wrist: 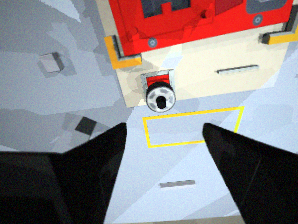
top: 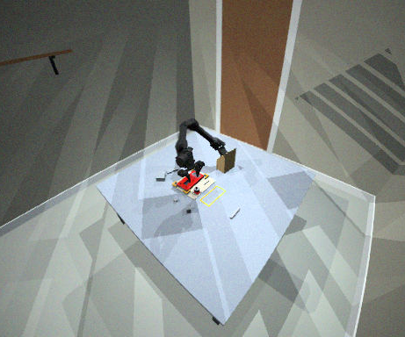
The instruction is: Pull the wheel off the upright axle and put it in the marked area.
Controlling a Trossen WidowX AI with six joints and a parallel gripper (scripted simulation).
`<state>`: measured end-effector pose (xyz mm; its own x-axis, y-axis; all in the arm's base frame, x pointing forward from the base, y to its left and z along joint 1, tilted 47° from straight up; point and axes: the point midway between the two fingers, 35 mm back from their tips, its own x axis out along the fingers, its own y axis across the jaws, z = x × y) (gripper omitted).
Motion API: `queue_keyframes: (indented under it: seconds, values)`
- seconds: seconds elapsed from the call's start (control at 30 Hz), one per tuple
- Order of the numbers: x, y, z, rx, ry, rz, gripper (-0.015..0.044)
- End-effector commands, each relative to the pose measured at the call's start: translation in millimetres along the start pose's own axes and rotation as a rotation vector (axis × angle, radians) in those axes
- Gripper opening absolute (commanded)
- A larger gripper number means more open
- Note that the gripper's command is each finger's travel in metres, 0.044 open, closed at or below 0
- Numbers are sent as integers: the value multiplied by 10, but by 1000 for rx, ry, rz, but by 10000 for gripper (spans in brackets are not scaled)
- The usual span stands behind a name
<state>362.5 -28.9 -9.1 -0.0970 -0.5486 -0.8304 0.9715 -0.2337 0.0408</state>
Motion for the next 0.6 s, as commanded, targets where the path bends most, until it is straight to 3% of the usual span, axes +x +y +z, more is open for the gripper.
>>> queue_keyframes:
  seconds: [0.0,0.4,0.57]
  values:
    - [148,-47,-200,-98,-155,-14,300]
    - [210,-50,-240,-138,-215,-13,300]
    - [473,-26,-183,-138,-214,-13,300]
